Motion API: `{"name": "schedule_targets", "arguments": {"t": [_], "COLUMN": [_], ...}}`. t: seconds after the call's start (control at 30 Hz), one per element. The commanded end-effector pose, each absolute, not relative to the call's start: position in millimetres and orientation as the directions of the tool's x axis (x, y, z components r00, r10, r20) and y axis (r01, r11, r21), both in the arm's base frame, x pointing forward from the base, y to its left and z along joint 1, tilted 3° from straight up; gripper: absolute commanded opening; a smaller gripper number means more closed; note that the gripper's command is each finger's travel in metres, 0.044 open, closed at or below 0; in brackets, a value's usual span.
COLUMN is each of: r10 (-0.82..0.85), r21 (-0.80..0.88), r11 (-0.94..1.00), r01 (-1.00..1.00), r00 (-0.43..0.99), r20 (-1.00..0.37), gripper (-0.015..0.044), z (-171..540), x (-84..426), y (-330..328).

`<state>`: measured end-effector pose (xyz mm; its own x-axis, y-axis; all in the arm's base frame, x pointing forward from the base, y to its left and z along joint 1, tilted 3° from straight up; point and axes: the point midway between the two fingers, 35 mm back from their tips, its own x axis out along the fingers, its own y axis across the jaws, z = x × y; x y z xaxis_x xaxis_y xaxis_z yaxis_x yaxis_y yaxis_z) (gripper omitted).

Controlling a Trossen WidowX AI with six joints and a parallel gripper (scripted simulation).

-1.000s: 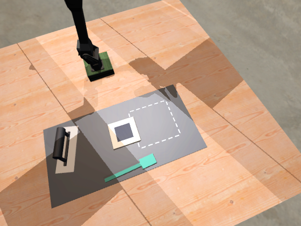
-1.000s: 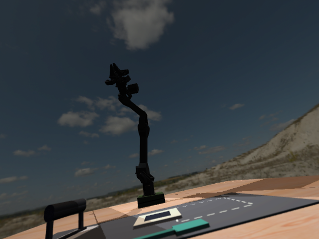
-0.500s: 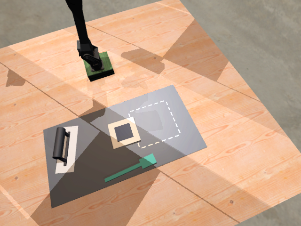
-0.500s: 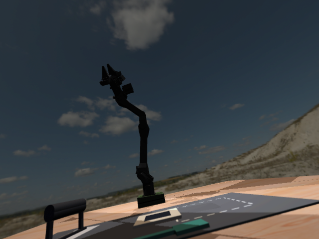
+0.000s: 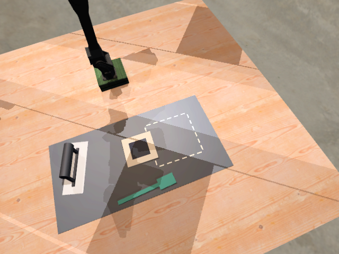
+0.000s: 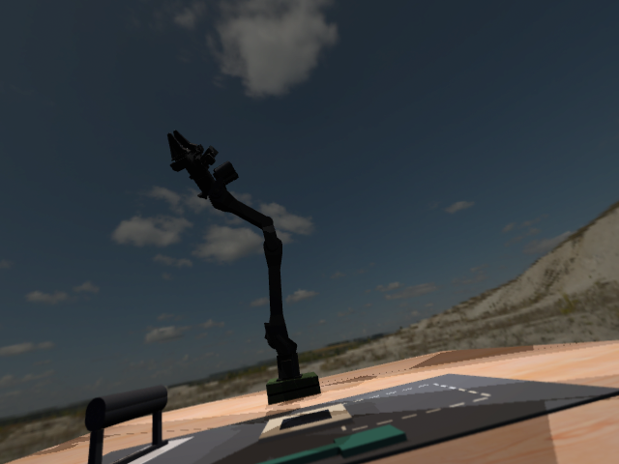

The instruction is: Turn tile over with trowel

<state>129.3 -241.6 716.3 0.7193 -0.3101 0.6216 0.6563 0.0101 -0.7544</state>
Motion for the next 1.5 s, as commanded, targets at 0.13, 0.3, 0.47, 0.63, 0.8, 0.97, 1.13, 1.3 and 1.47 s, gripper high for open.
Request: {"name": "schedule_targets", "arguments": {"t": [0.13, 0.3, 0.47, 0.63, 0.8, 0.97, 1.13, 1.3, 1.47], "r10": [-0.329, -0.359, -0.39, -0.411, -0.417, -0.427, -0.453, -0.461, -0.449], "r21": [-0.736, -0.719, -0.69, -0.656, -0.625, -0.589, -0.51, -0.426, -0.341], "r11": [0.174, 0.263, 0.383, 0.483, 0.563, 0.627, 0.72, 0.796, 0.855], "r01": [0.655, 0.644, 0.614, 0.581, 0.541, 0.51, 0.471, 0.43, 0.391], "r00": [0.743, 0.757, 0.785, 0.811, 0.839, 0.857, 0.875, 0.887, 0.887], "r20": [0.583, 0.547, 0.482, 0.416, 0.35, 0.288, 0.168, 0.035, -0.107], "gripper": [0.027, 0.027, 0.027, 0.027, 0.027, 0.027, 0.027, 0.027, 0.027], "z": [695, 679, 653, 627, 603, 581, 540, 497, 451], "x": [157, 172, 195, 219, 244, 263, 291, 319, 345], "y": [-269, -287, -309, -326, -335, -343, -358, -365, -366]}}
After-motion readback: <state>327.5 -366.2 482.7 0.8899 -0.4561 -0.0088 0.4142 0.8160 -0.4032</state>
